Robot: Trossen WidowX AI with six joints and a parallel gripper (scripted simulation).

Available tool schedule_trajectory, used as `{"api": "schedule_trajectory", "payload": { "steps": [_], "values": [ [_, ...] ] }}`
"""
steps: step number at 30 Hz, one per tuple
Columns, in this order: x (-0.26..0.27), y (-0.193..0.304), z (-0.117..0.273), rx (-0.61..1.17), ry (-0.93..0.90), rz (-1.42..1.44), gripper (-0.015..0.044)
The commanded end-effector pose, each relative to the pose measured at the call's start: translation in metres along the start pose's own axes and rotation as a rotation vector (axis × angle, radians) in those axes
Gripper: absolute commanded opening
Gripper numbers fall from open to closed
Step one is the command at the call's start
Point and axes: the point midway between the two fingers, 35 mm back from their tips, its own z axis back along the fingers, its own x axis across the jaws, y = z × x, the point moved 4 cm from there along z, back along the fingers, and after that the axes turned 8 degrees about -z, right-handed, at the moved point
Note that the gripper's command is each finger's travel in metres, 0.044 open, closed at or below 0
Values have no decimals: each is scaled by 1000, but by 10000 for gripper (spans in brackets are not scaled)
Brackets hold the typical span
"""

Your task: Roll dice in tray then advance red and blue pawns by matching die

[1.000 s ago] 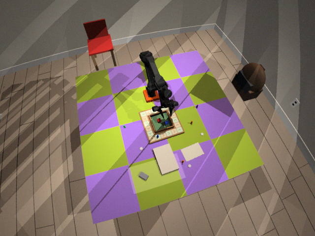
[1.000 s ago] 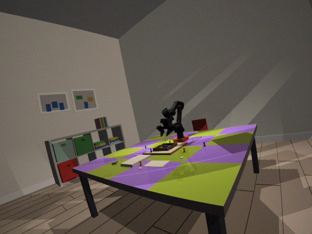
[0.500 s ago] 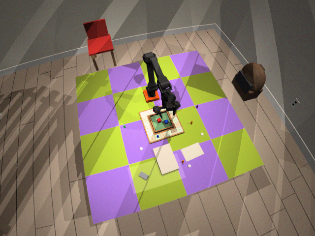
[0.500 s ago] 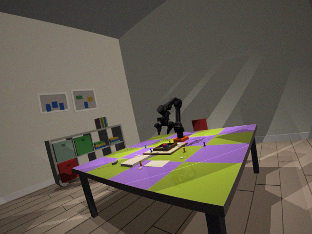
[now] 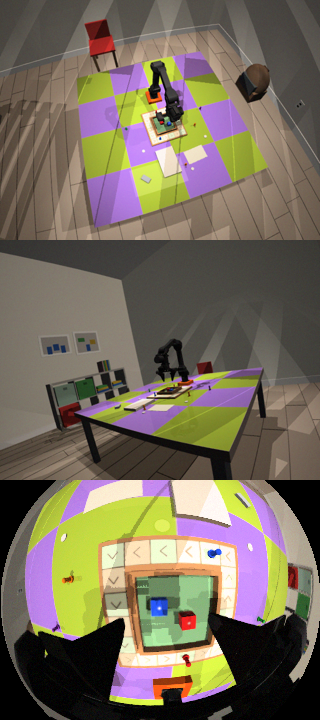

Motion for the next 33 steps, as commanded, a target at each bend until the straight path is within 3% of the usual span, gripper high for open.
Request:
{"api": "schedule_trajectory", "payload": {
  "steps": [1,6,11,33],
  "values": [
    [-22,27,1,16,9,106,335],
    [-61,91,-7,63,5,388,204],
    [-77,132,-20,92,-16,582,200],
    [-74,132,-41,92,-16,582,200]
  ]
}}
